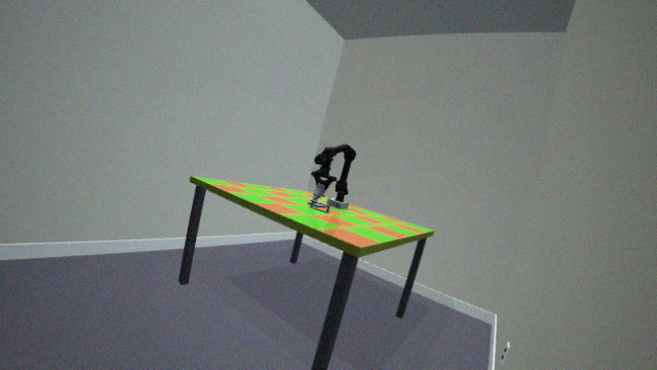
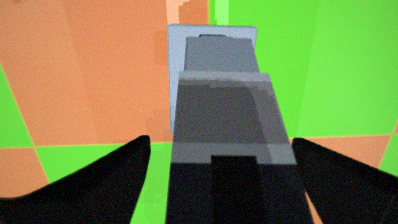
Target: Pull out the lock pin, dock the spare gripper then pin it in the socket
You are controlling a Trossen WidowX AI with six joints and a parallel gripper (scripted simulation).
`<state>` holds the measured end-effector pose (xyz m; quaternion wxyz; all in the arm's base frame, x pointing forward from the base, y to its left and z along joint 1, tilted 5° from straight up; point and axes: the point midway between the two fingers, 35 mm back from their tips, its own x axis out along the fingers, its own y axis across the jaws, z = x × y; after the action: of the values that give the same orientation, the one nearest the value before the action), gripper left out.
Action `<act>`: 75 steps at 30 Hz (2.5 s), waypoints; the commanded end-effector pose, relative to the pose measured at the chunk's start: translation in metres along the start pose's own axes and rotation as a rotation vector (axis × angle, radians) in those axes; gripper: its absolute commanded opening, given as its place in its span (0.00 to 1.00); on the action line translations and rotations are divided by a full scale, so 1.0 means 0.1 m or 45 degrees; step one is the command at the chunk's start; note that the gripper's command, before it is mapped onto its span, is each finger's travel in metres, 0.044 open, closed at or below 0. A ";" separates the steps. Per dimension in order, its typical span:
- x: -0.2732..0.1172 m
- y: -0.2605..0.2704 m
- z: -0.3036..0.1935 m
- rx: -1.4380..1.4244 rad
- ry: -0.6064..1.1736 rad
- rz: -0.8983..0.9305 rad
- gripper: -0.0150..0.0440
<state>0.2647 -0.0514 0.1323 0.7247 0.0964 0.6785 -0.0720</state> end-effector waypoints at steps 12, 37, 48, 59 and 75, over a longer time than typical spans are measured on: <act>-0.15 0.00 -0.14 0.002 0.028 -0.002 1.00; -0.50 -0.01 -0.52 0.012 0.138 -0.005 1.00; -0.63 -0.01 -0.63 0.015 0.142 -0.005 1.00; -0.79 -0.01 -0.66 0.015 0.039 -0.004 1.00; -1.02 0.00 -0.70 0.015 -0.106 -0.002 1.00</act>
<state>0.1907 -0.0376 0.2222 0.7413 0.0975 0.6595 -0.0775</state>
